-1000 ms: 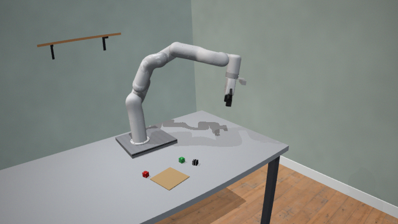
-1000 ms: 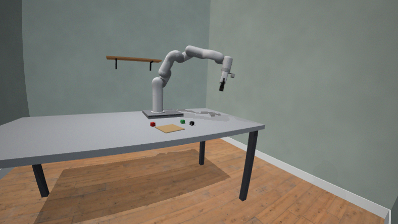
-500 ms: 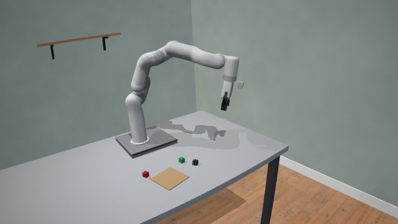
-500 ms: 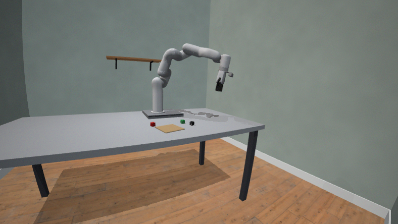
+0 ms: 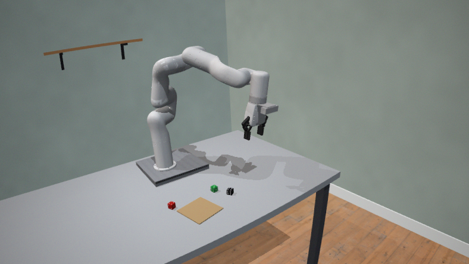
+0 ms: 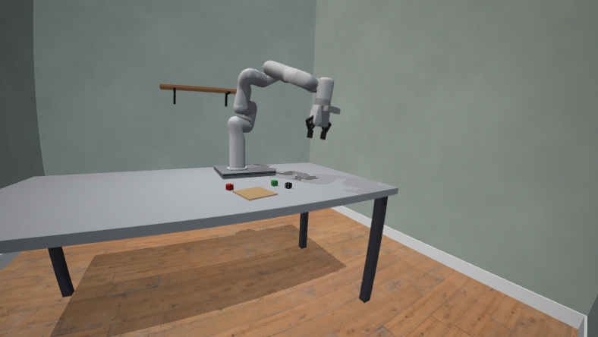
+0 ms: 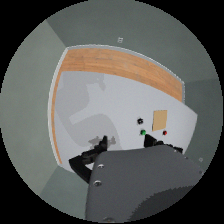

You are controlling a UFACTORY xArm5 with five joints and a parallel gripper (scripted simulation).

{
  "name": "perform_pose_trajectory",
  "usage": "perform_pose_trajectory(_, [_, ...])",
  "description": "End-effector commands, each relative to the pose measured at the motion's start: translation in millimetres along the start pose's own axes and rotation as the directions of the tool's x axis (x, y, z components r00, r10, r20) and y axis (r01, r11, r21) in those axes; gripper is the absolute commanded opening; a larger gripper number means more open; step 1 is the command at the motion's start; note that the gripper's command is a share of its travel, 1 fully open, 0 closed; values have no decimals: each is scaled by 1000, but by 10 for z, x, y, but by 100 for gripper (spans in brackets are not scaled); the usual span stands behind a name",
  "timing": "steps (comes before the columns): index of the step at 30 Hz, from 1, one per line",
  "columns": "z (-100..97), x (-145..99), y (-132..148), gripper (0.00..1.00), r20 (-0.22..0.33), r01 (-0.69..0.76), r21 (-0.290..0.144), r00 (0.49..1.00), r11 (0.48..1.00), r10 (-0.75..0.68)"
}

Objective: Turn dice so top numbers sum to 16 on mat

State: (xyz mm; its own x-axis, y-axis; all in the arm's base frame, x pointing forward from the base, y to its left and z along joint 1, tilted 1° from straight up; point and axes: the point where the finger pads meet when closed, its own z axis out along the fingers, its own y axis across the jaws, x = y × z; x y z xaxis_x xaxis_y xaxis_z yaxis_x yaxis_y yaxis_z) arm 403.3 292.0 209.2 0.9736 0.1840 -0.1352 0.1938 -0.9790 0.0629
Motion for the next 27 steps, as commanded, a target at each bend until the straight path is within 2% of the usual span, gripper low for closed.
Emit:
perform_pose_trajectory(1, [42,37,421,100,-17,-170,24,985,985,171])
perform_pose_trajectory(4, [87,27,646,100,-17,-263,33,964,964,264])
perform_pose_trajectory(6, [87,27,646,100,-17,-263,33,964,964,264])
perform_pose_trajectory(7, [145,-1,905,100,-15,-369,44,929,928,370])
perform_pose_trajectory(9, [166,-14,990,100,-14,-404,47,914,914,405])
perform_pose_trajectory(17, [351,-180,1631,100,-1,-653,72,756,754,655])
perform_pose_trajectory(18, [352,-181,1636,100,-1,-655,72,754,752,657])
perform_pose_trajectory(19, [400,-234,1773,100,3,-705,77,707,705,707])
perform_pose_trajectory(21, [448,-291,1904,100,8,-751,82,658,656,753])
perform_pose_trajectory(24, [456,-301,1924,100,9,-757,82,651,648,759])
perform_pose_trajectory(25, [545,-413,2142,100,18,-828,89,557,553,830])
perform_pose_trajectory(27, [562,-435,2181,100,19,-840,90,539,535,842])
